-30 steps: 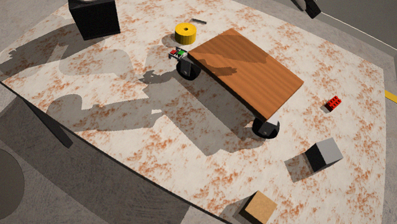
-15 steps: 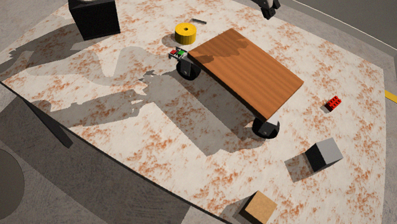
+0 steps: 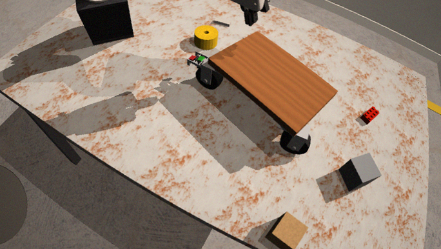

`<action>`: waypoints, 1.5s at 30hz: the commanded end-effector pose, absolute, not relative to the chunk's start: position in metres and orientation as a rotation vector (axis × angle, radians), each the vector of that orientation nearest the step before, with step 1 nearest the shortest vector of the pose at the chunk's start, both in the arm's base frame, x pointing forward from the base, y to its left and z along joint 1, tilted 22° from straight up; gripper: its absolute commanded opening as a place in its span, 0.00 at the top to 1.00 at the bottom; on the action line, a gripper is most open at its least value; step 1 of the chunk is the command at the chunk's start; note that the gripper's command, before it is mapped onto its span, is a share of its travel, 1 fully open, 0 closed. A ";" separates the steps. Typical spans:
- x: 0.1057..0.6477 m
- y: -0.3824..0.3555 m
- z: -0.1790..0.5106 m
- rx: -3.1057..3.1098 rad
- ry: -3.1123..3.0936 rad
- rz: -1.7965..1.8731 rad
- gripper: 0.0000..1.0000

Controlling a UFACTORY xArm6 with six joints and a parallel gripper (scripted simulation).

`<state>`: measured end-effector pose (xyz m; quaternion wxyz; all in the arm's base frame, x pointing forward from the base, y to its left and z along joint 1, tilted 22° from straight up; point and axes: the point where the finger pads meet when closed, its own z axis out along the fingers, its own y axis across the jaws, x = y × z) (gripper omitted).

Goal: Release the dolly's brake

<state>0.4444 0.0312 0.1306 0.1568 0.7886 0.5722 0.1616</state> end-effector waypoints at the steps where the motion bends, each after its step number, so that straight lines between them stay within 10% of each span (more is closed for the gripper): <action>1: 0.385 -0.001 0.115 2.167 1.724 0.193 1.00; 45: 0.347 -0.031 0.095 1.330 2.427 -0.197 1.00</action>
